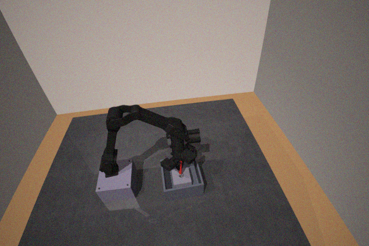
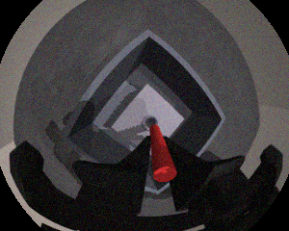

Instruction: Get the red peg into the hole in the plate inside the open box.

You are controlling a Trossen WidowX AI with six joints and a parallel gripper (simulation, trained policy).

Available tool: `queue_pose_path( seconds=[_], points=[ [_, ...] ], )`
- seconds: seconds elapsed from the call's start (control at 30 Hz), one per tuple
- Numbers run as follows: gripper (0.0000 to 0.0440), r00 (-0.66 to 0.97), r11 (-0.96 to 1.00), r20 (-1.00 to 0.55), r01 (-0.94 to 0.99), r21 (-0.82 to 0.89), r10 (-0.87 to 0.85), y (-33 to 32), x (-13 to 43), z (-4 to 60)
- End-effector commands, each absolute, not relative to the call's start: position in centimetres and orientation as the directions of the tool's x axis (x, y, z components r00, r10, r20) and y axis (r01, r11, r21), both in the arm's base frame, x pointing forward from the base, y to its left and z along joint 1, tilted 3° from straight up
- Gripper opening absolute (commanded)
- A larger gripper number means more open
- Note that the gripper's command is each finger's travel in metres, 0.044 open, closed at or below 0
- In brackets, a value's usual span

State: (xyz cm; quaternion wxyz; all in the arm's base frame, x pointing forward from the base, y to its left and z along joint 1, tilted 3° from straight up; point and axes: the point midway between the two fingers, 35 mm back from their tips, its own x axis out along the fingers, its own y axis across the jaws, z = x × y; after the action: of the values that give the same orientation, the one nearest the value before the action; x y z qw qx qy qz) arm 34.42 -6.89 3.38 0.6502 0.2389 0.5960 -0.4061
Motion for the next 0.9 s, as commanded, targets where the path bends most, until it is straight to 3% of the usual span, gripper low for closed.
queue_pose_path(
  seconds=[0.0,0.13,0.37,0.77,0.87],
  points=[
    [0.0067,-0.054,0.58,-0.976,0.797,-0.17,-0.213,-7.2,34.5,2.0],
    [0.0153,-0.065,0.594,-0.981,0.788,-0.161,-0.18,-7.6,34.7,0.7],
    [0.0159,-0.027,0.645,-0.986,0.754,-0.128,-0.164,-8.7,36.4,1.2],
    [0.0428,0.015,0.65,-0.997,0.759,-0.037,-0.074,-9.2,40.8,1.5],
    [0.044,0.058,0.655,-0.997,0.756,0.013,-0.048,-9.0,42.5,2.0]
  ],
)
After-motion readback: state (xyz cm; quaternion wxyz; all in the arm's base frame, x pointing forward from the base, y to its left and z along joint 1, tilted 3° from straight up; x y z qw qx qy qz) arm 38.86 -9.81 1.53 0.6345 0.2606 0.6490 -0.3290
